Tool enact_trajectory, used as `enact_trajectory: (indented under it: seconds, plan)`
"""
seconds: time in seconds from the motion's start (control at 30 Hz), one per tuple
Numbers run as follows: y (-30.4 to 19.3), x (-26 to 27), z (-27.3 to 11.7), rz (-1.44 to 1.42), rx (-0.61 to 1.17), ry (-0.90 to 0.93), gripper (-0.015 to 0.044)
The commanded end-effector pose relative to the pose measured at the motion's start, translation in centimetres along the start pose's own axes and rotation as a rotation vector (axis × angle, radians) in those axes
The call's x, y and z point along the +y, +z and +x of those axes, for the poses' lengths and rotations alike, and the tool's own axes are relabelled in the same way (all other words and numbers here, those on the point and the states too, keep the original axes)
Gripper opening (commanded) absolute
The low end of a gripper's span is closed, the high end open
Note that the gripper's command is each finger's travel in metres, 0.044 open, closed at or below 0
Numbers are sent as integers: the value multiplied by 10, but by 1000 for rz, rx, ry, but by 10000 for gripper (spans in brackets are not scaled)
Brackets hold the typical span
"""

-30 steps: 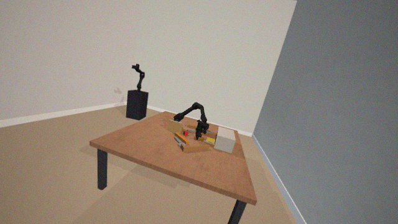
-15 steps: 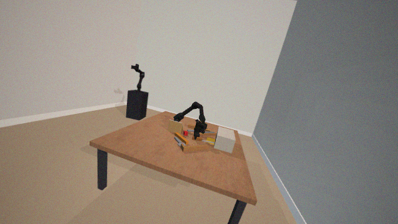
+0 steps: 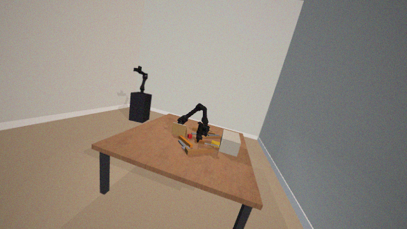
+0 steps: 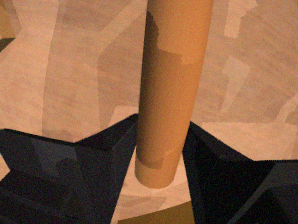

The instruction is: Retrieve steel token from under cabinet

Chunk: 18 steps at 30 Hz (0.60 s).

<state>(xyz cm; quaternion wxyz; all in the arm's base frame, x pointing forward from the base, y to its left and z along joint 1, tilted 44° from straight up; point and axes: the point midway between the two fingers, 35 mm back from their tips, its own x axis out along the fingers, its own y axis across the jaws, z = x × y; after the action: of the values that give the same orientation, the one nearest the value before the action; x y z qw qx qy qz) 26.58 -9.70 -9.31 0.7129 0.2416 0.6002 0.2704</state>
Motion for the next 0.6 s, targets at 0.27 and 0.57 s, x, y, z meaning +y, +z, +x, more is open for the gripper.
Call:
enact_trajectory:
  seconds: [0.27,0.57]
  plan:
    - [-21,-1,1,2,1,4,0]
    - [-36,-2,1,3,2,3,0]
